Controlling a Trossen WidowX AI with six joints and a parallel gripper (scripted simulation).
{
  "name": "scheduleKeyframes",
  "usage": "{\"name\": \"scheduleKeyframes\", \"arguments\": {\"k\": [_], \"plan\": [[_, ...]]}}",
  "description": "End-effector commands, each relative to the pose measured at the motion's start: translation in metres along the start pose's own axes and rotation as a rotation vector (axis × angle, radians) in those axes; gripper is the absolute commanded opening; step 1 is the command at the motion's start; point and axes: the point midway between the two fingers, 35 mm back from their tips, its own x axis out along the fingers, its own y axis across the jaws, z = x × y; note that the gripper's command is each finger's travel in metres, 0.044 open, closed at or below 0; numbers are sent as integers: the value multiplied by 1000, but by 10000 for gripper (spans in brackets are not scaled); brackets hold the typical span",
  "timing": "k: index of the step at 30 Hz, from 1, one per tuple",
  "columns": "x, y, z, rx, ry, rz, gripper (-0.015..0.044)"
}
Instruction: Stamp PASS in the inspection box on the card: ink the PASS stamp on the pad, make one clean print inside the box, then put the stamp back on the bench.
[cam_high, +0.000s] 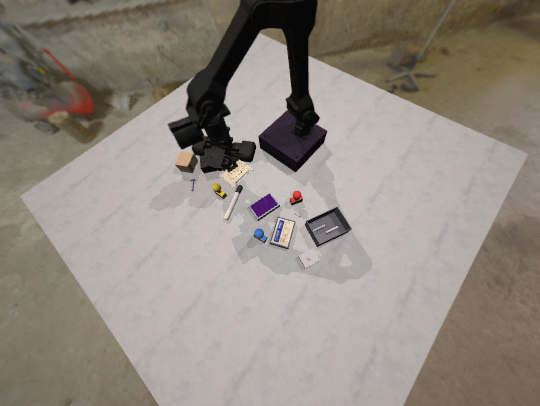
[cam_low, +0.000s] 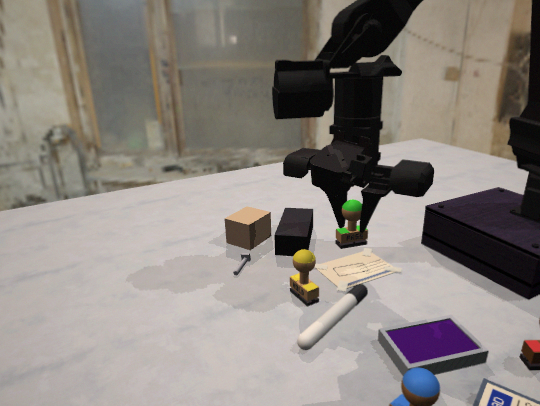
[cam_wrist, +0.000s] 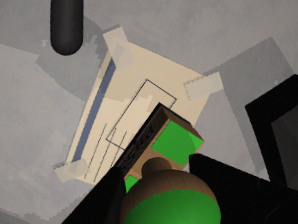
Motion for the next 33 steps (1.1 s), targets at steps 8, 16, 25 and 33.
{"name": "scheduleKeyframes", "arguments": {"k": [8,16,25,33], "plan": [[8,0,0,-3,0,-2,0],[13,0,0,-3,0,-2,0],[19,0,0,-3,0,-2,0],[24,0,-1,-3,0,-2,0]]}}
